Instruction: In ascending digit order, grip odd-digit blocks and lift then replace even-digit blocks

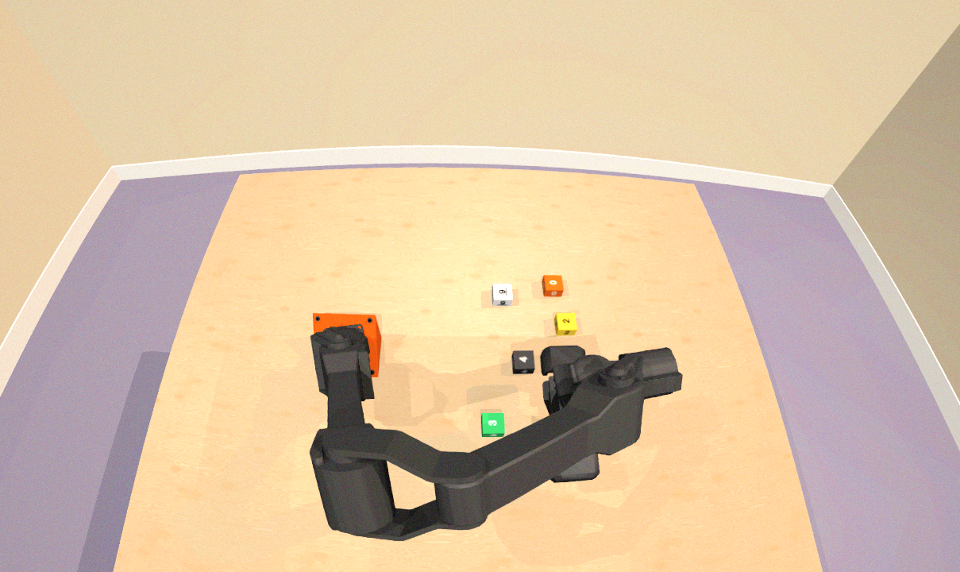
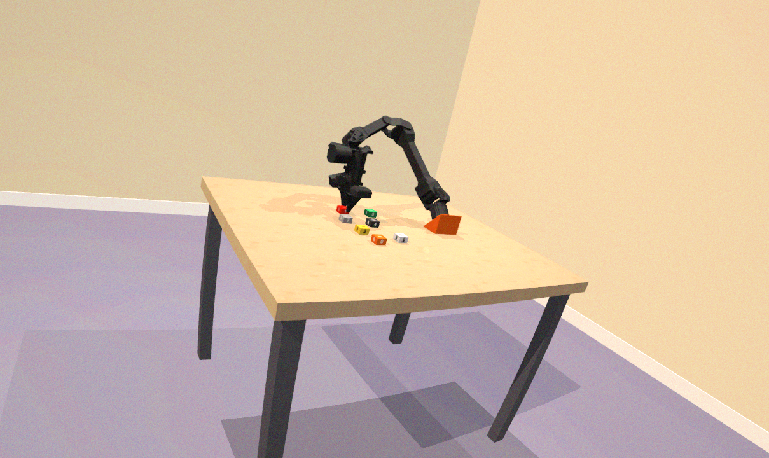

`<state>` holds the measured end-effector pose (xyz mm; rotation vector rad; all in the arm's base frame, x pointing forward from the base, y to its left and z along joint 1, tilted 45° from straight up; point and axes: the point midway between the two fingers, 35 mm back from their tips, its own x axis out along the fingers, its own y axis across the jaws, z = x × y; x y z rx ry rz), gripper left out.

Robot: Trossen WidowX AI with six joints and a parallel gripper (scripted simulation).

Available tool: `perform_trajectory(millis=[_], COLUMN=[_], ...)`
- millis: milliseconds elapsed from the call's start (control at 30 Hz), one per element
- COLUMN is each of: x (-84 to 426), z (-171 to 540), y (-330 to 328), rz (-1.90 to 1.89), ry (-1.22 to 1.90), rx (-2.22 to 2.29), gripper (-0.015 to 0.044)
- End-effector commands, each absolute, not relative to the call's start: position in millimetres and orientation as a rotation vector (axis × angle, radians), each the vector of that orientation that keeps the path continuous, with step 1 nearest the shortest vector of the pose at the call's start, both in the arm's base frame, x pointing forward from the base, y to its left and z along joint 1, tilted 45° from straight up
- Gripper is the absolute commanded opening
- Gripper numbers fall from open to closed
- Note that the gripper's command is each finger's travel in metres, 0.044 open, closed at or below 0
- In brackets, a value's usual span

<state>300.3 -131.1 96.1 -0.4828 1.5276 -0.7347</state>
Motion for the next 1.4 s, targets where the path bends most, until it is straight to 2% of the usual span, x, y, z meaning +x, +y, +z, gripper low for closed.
perform_trajectory(millis=[0, 167, 533, 833, 1067, 1200, 1367], x=[300.3, 300.3, 300.3, 304.0, 311.8, 311.4, 311.4], z=[96.5, 96.5, 96.5, 122.0, 172.5, 178.7, 178.7], y=[-131.8, -131.8, -131.8, -106.6, -56.3, -50.3, -50.3], rz=[-0.734, -0.734, -0.734, -0.733, -0.653, -0.645, -0.645], ry=[1.528, 1.528, 1.528, 1.529, 1.549, 1.551, 1.551], rx=[-0.489, -0.489, -0.489, -0.488, -0.570, -0.580, -0.580], gripper=[0.0120, 0.0120, 0.0400, 0.0400, 0.0216, 0.0120, 0.0120])
